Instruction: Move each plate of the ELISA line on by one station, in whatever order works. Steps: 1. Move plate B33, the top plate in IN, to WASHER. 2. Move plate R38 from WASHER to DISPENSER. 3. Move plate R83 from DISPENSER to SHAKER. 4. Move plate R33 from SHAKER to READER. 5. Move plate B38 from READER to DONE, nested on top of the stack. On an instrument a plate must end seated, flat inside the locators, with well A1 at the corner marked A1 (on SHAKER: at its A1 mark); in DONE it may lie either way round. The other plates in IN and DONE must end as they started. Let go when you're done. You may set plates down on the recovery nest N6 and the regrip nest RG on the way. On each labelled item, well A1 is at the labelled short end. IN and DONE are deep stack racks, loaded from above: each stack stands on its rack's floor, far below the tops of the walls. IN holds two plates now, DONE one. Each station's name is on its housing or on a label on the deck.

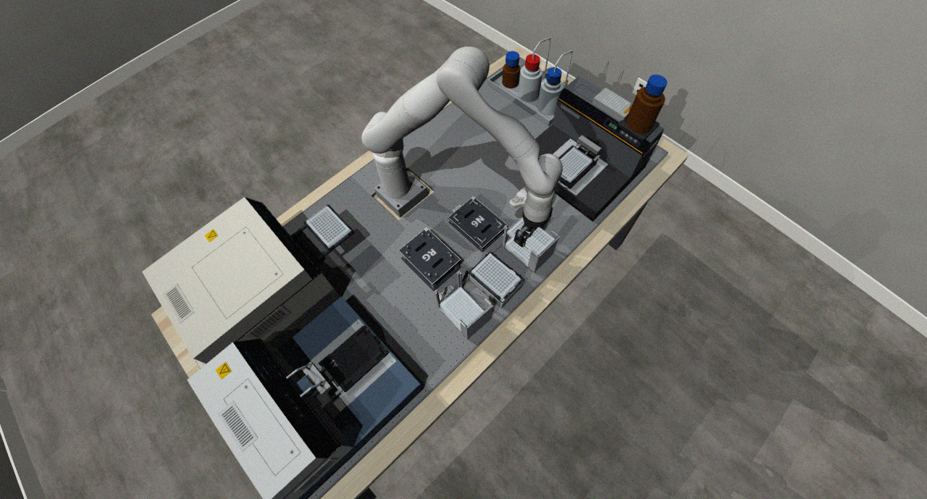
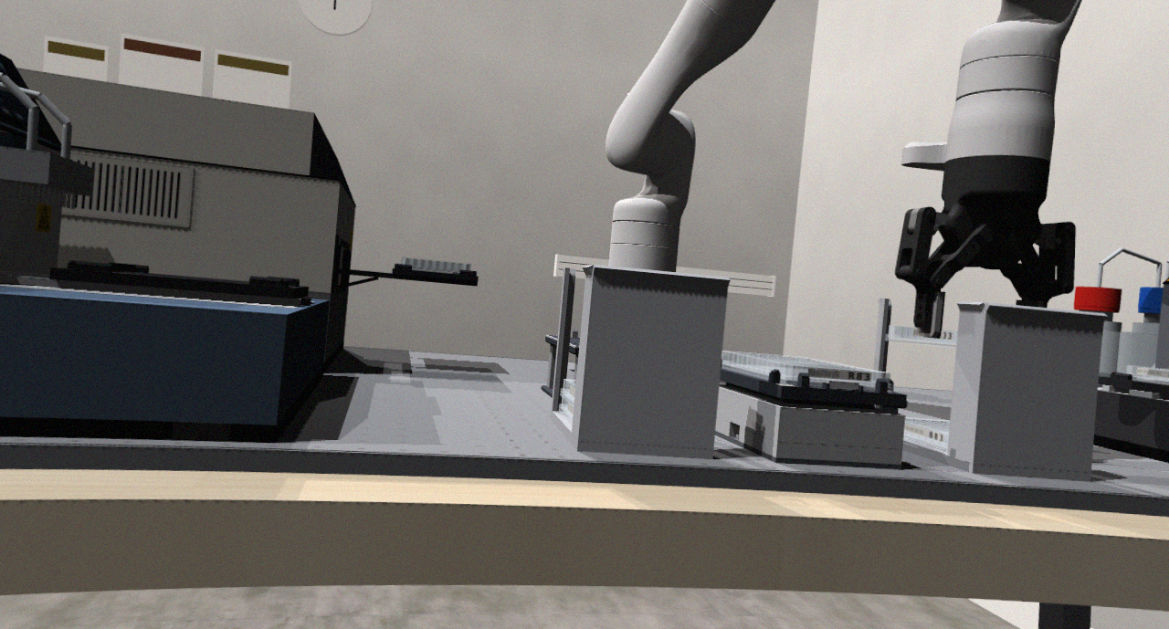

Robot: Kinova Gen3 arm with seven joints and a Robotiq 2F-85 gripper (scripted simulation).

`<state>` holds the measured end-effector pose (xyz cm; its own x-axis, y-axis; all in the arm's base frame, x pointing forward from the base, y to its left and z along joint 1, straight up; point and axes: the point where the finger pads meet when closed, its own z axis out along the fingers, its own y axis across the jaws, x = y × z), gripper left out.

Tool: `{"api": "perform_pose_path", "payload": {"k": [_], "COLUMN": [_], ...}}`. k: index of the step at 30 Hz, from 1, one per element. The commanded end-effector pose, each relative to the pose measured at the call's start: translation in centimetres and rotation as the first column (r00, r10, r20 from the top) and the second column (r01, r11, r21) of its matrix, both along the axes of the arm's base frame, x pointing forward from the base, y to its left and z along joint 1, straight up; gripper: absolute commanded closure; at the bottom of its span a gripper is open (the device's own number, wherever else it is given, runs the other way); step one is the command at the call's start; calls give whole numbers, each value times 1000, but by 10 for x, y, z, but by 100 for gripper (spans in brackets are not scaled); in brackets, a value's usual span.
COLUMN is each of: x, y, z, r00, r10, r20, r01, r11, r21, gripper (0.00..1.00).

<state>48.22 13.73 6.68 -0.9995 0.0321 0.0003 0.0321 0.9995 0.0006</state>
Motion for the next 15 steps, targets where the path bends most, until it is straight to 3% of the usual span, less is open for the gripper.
{"api": "perform_pose_path", "payload": {"k": [1,15], "x": [1,1], "y": [0,0], "z": [3,11], "r00": [1000,1000], "r10": [0,0], "r20": [2,2], "r01": [0,0], "r11": [1000,1000], "r21": [1,1], "gripper": [6,6]}}
